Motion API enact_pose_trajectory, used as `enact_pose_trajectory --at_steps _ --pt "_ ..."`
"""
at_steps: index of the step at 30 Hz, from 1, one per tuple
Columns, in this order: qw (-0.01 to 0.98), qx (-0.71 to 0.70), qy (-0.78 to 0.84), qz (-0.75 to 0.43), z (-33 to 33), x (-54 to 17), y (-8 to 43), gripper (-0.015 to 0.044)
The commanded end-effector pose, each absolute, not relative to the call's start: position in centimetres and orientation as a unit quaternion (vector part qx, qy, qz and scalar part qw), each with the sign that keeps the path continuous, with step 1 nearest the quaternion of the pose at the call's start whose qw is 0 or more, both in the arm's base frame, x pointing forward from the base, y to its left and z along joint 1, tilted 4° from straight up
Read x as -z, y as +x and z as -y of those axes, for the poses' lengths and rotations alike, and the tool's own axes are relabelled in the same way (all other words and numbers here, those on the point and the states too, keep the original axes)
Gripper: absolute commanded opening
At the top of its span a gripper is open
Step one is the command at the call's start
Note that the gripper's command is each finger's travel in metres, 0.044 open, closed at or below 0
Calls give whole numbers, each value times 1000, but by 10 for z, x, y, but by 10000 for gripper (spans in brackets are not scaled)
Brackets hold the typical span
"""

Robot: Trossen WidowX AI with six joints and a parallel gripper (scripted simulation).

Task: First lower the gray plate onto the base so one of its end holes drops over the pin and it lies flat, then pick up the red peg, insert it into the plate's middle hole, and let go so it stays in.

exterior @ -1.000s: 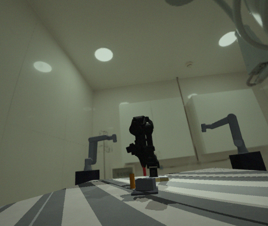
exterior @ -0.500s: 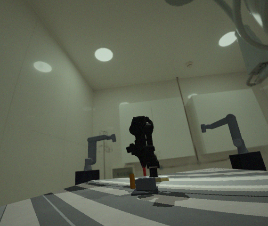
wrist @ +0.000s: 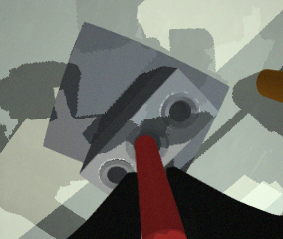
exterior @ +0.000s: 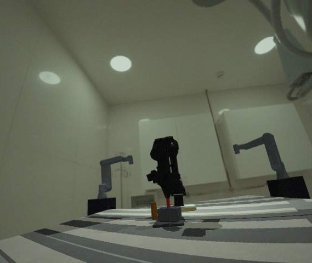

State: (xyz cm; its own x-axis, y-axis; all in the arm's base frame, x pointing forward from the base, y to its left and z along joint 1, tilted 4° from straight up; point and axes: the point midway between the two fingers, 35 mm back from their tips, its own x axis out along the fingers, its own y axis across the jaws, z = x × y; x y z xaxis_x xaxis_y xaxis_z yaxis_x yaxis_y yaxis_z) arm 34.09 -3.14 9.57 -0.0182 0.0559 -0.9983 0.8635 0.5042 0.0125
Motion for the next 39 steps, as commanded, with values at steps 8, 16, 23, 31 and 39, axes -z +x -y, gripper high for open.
enact_pose_trajectory --at_steps 8,16,23,31,39 --pt "598 338 366 -628 31 -96 341 0" --pt "598 338 366 -628 32 -95 339 0" --pt "598 338 366 -628 32 -94 339 0" --pt "598 338 366 -628 32 -93 340 0" --pt "597 339 366 -629 32 -93 339 0"
